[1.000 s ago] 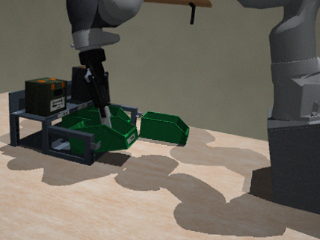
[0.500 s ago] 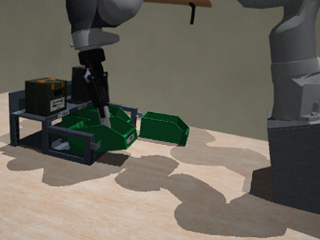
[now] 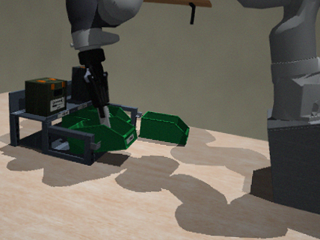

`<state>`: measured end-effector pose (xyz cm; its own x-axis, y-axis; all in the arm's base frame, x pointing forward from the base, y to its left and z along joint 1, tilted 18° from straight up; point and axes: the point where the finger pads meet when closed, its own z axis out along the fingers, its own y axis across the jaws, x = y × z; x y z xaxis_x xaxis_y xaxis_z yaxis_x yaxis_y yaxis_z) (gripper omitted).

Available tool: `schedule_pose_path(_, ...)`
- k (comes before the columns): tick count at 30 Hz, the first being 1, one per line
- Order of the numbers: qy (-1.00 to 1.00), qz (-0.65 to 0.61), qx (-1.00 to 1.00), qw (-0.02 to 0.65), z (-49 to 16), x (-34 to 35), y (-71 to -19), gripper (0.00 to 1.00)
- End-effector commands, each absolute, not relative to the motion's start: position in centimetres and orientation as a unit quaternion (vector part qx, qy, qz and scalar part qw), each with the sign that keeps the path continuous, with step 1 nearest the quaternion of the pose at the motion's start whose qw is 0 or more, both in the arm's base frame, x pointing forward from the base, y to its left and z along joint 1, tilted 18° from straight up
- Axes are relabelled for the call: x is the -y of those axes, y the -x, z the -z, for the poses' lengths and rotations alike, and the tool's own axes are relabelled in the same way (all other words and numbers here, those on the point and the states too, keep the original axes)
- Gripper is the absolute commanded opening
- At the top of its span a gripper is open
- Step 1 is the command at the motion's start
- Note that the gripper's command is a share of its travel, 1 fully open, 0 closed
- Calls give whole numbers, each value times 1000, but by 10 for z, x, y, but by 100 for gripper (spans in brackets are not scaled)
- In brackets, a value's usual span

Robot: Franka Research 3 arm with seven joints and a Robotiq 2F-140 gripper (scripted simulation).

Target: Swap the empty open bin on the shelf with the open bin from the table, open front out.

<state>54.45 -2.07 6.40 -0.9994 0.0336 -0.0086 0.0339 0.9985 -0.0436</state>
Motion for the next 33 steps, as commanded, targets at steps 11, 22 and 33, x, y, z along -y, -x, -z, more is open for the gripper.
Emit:
schedule_pose_path(11, -19, 21, -1000, 11, -66, 20, -549, 0)
schedule_pose_path(22, -19, 22, -999, 21, -66, 20, -554, 0)
schedule_pose_path(33, -18, 22, -999, 35, -66, 21, -560, 0)
